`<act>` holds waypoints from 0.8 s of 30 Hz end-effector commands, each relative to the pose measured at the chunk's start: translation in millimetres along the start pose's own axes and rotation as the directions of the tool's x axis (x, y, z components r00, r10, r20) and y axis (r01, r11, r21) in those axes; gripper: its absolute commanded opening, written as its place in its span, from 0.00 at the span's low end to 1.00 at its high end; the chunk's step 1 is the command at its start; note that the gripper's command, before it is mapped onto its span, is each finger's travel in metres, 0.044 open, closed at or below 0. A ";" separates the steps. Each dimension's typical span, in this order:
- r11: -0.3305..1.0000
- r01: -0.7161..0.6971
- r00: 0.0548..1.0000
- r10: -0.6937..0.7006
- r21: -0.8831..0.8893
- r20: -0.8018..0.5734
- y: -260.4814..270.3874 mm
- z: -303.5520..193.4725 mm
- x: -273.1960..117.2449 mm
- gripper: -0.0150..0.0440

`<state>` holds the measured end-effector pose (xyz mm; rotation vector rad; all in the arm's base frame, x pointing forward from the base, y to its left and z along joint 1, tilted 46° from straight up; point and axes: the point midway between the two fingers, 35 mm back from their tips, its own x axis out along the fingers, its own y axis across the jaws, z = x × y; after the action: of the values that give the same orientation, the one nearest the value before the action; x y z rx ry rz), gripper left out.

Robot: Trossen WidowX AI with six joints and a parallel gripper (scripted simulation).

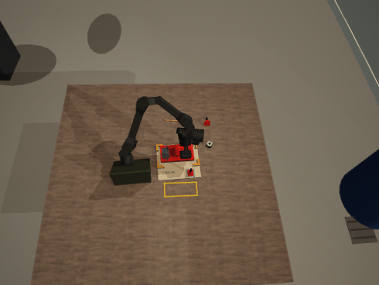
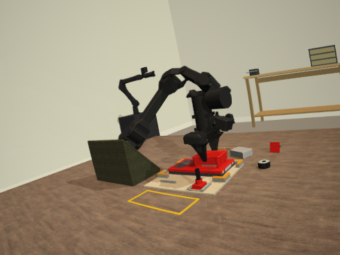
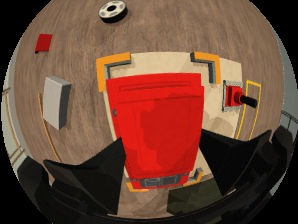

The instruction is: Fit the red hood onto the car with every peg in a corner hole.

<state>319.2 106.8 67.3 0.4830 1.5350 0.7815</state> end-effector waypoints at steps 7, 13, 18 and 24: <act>1.000 -0.003 1.000 0.003 0.005 0.000 0.0 0.0 4.3 0.25; 1.000 -0.003 1.000 0.003 0.005 0.000 0.0 0.1 6.7 0.25; 1.000 -0.003 1.000 0.003 0.005 0.000 0.0 0.1 8.1 0.25; 1.000 0.000 1.000 0.000 0.000 0.000 0.1 0.0 7.2 0.30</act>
<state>318.3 111.9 62.3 0.4833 1.5352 0.7818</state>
